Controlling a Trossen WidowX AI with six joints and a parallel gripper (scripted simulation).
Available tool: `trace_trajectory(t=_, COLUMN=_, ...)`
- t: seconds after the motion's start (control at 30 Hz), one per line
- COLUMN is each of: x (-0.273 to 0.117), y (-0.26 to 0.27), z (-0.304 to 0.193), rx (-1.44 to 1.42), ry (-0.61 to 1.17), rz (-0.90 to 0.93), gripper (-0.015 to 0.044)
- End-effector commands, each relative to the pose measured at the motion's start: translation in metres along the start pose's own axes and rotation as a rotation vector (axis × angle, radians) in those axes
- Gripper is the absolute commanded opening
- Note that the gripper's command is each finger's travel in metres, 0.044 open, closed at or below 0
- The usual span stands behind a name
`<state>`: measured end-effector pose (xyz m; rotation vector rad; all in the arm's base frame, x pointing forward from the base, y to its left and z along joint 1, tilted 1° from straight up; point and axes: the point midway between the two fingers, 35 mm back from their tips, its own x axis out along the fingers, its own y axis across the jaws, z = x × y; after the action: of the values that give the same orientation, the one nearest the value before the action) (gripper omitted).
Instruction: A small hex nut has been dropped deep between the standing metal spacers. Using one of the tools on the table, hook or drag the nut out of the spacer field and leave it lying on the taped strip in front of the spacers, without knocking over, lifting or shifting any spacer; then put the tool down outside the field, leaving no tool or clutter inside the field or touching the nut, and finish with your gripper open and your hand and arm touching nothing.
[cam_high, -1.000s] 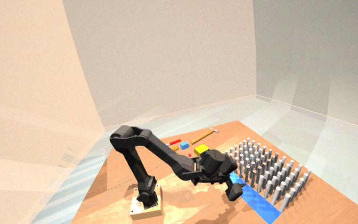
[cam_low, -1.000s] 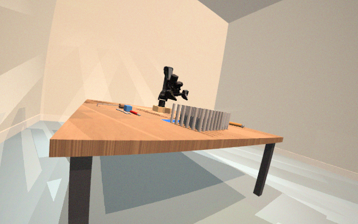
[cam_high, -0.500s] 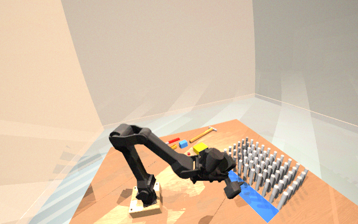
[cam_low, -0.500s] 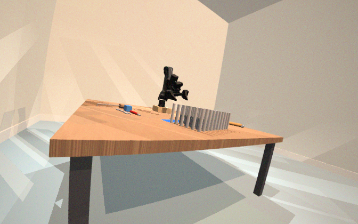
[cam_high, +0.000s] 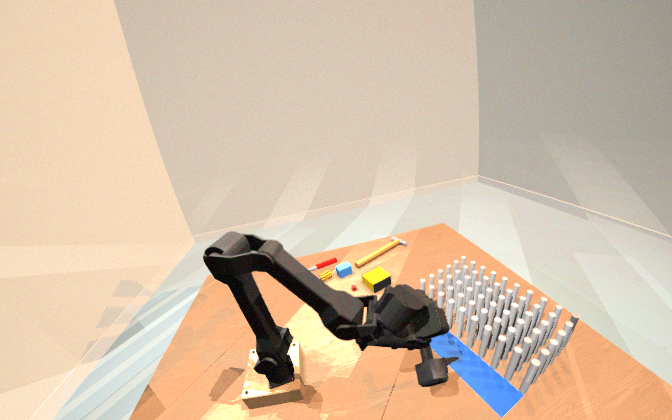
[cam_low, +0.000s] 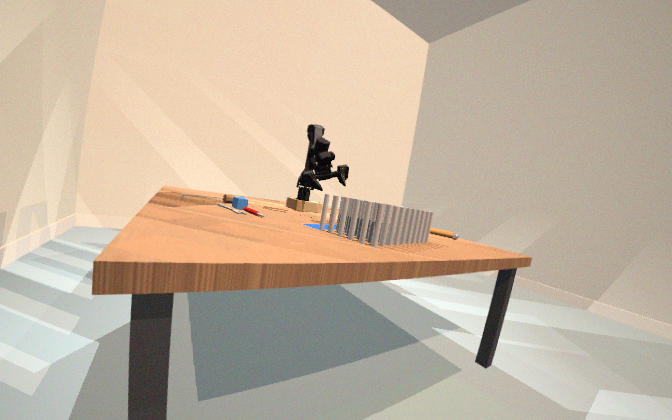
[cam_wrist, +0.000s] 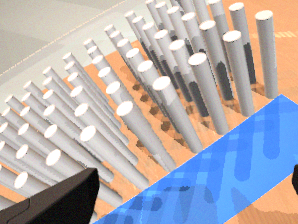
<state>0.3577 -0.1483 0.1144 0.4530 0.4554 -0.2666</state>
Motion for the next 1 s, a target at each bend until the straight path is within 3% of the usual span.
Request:
trace_trajectory(t=0.0, x=-0.019, y=-0.059, z=0.017, rx=0.433, ry=-0.047, rz=-0.163, gripper=0.0440)
trace_trajectory(t=0.07, x=-0.032, y=-0.089, z=0.021, rx=0.670, ry=-0.087, rz=-0.241, gripper=0.0440)
trace_trajectory(t=0.5, x=-0.098, y=-0.185, z=0.024, rx=1.524, ry=-0.362, rz=-0.471, gripper=0.0440)
trace_trajectory(t=0.97, x=-0.189, y=-0.256, z=0.003, rx=2.408, ry=-0.875, rz=-0.549, gripper=0.0440)
